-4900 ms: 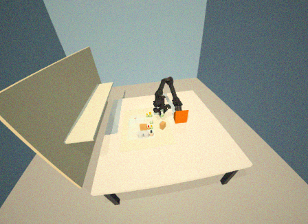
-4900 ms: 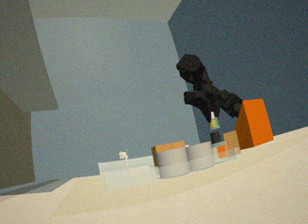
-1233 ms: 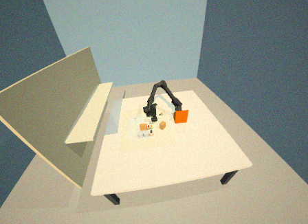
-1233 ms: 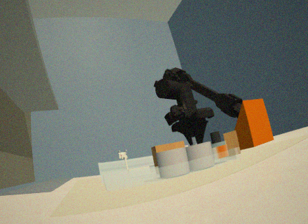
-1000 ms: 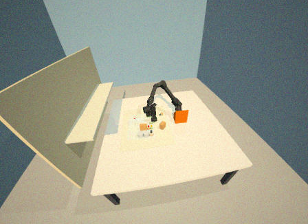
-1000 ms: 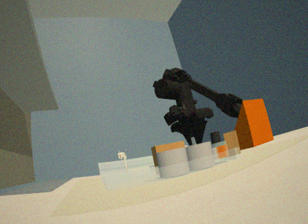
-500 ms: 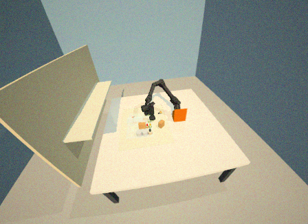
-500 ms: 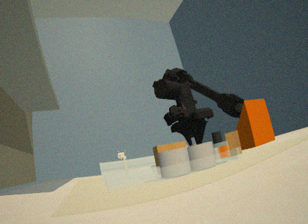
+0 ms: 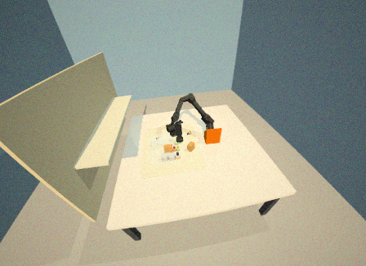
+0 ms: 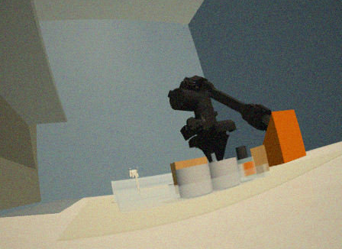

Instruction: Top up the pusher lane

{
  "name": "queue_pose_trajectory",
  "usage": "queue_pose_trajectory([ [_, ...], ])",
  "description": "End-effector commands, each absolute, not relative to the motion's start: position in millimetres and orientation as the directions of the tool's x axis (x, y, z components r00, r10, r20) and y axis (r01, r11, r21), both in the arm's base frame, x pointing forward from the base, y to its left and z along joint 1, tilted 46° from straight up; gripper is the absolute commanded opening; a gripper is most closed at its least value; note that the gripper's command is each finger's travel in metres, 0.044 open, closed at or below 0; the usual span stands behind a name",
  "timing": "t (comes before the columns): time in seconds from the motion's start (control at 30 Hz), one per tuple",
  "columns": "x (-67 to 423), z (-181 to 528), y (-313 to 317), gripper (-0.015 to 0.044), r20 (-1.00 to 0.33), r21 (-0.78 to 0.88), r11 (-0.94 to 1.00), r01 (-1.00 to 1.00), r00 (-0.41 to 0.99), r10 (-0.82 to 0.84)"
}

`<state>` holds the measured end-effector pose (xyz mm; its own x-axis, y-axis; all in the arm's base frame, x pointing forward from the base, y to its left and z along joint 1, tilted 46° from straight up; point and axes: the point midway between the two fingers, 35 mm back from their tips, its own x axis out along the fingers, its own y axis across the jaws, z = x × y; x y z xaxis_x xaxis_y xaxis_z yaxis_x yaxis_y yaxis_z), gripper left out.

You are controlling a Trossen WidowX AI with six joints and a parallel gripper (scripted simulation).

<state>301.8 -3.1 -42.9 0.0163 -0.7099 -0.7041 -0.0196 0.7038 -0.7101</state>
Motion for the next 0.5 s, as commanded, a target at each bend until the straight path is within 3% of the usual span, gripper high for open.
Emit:
queue_pose_trajectory([
  [0.0, 312.9, -41.2, -1.4, 0.0000, -0.703, -0.711, 0.703, -0.005, 0.038, -0.710],
  [0.47, 318.5, -40.4, -0.7, 0.0000, -0.703, -0.711, 0.703, -0.005, 0.038, -0.710],
])
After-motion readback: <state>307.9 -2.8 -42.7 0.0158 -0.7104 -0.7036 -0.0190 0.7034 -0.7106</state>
